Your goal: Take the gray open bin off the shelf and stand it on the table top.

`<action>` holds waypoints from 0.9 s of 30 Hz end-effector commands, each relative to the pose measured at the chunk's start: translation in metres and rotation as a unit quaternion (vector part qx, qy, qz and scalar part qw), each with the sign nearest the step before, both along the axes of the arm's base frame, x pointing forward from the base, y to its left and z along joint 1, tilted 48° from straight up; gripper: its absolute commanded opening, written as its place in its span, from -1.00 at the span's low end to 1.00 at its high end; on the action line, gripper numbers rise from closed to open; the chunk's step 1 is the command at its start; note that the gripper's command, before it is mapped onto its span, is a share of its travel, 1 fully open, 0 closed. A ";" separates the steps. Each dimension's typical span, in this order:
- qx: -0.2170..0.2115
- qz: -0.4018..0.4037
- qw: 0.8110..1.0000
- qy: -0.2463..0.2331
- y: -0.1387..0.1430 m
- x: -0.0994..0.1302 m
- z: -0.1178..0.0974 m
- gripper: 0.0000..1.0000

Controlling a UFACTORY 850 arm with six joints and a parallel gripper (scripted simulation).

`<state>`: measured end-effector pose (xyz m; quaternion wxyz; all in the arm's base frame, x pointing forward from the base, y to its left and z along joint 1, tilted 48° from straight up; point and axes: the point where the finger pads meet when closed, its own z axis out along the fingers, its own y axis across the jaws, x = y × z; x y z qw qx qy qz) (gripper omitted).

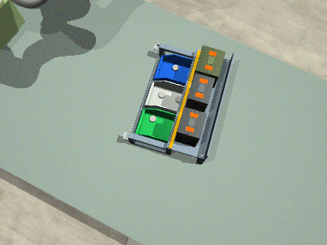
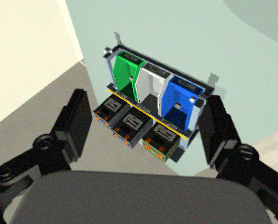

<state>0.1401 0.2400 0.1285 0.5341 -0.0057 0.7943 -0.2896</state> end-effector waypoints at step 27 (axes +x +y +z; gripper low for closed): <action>0.235 0.083 0.966 -0.063 0.024 -0.075 -0.062 1.00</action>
